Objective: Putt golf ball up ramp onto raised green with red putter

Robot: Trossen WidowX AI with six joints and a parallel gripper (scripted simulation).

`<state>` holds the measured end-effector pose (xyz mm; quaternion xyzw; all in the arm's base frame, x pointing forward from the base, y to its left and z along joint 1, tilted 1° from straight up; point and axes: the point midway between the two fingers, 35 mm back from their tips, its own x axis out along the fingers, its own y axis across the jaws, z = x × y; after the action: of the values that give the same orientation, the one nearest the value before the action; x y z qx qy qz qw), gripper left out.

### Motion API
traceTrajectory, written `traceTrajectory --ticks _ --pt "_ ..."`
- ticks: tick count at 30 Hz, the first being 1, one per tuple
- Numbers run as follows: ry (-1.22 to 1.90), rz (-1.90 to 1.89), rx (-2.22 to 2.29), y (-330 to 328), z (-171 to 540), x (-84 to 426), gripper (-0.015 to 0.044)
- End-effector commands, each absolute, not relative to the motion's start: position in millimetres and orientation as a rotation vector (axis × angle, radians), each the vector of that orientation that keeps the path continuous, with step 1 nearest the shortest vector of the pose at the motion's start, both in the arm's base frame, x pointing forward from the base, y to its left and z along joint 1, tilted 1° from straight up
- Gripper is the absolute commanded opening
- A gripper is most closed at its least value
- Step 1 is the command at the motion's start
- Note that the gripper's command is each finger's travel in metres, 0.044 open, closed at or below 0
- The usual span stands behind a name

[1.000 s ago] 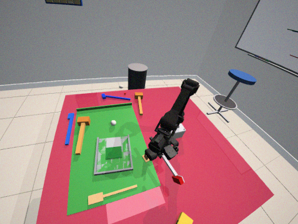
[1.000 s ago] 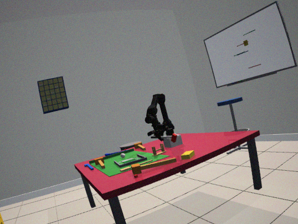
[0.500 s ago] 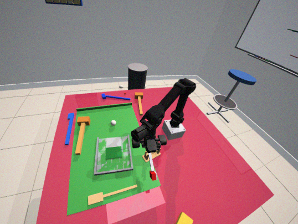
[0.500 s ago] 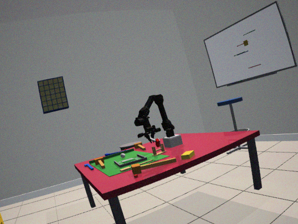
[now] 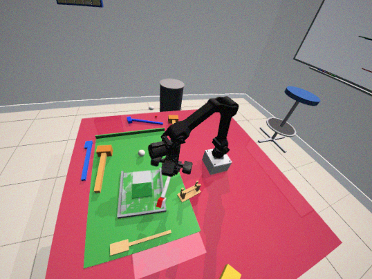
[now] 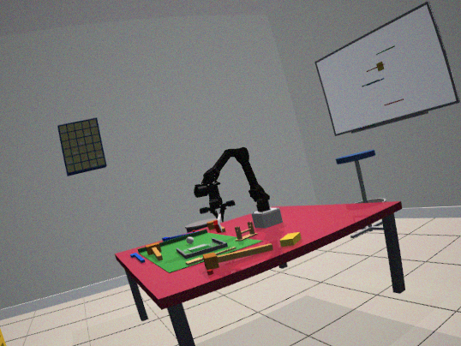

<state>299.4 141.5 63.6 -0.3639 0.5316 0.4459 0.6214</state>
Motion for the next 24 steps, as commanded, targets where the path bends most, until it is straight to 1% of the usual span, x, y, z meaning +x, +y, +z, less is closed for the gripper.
traceTrajectory --ticks 1,11,24 --pt "1.250 0.943 -0.778 122 67 315 0.0000" --pt "1.327 0.768 -0.633 65 70 340 0.0000" --pt "1.408 0.548 -0.447 -11 72 356 0.0000"
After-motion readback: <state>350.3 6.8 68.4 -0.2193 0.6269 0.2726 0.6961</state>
